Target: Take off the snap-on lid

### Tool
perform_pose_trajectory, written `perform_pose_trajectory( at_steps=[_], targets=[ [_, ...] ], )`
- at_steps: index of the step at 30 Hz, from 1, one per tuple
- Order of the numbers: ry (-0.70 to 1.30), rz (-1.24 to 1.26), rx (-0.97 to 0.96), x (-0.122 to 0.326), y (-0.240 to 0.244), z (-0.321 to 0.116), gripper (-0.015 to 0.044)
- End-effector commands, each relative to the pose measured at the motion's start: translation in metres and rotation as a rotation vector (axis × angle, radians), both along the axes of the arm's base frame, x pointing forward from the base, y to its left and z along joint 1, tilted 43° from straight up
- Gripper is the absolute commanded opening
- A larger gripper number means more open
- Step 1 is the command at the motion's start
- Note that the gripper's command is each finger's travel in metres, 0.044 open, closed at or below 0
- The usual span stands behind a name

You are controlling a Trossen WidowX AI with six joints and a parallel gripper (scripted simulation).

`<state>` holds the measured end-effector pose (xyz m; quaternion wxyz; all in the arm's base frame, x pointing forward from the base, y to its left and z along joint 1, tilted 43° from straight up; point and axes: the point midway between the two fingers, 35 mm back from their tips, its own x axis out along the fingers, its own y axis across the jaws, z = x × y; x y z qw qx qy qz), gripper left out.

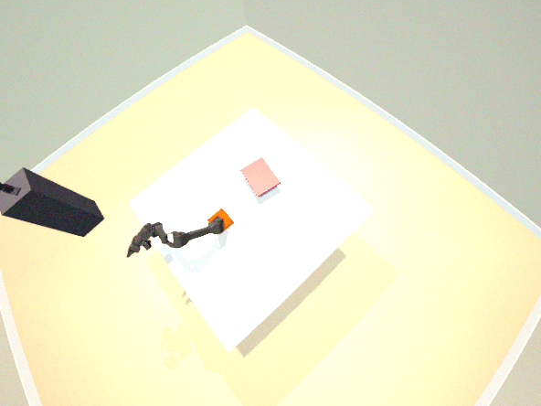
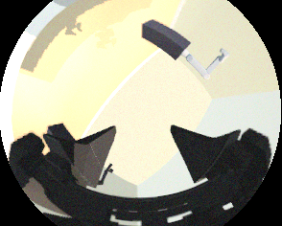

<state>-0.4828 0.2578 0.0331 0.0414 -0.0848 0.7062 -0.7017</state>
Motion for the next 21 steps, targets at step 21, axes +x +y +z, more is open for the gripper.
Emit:
perform_pose_trajectory(
  at_steps=[21],
  targets=[
    [-0.002,-0.945,-1.271,0.186,0.214,-0.037,0.0235]
  ],
)
